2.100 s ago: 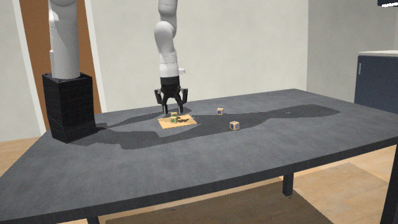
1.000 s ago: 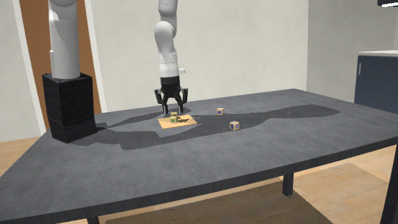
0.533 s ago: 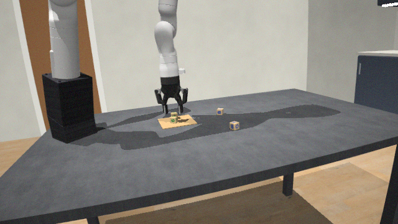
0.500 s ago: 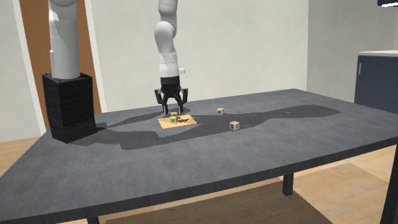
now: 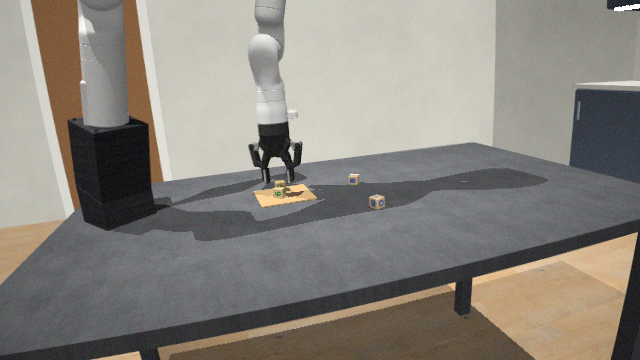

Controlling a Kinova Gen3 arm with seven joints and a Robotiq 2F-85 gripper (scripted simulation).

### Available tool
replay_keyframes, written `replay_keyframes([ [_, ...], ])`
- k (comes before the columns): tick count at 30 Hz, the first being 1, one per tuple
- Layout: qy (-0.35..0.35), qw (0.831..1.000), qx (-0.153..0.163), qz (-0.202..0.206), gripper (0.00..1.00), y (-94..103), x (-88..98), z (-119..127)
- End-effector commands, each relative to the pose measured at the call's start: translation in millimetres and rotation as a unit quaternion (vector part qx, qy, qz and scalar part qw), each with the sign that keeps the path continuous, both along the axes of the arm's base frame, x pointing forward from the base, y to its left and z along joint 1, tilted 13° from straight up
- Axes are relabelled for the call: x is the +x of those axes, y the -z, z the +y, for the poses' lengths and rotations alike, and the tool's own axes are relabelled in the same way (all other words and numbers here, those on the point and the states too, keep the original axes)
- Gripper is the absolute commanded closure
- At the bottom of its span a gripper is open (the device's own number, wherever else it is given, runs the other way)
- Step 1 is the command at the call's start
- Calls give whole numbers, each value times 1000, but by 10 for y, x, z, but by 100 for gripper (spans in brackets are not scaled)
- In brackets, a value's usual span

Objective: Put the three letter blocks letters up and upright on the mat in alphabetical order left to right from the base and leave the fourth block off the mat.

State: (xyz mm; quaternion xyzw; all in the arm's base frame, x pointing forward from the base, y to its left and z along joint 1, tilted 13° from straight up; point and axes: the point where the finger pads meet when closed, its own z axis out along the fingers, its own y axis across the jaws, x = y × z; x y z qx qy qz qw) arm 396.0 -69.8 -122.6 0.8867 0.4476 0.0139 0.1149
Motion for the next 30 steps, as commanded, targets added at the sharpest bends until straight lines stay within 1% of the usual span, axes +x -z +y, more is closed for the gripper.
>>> replay_keyframes([
  [1, 0, 1000, 0, -1, 38, -5, 5, 2],
  [9, 0, 1000, 0, -1, 38, 22, 9, -4],
  [22, 0, 1000, 0, -1, 38, 245, 38, -47],
  [30, 0, 1000, 0, -1, 38, 306, 46, -59],
])
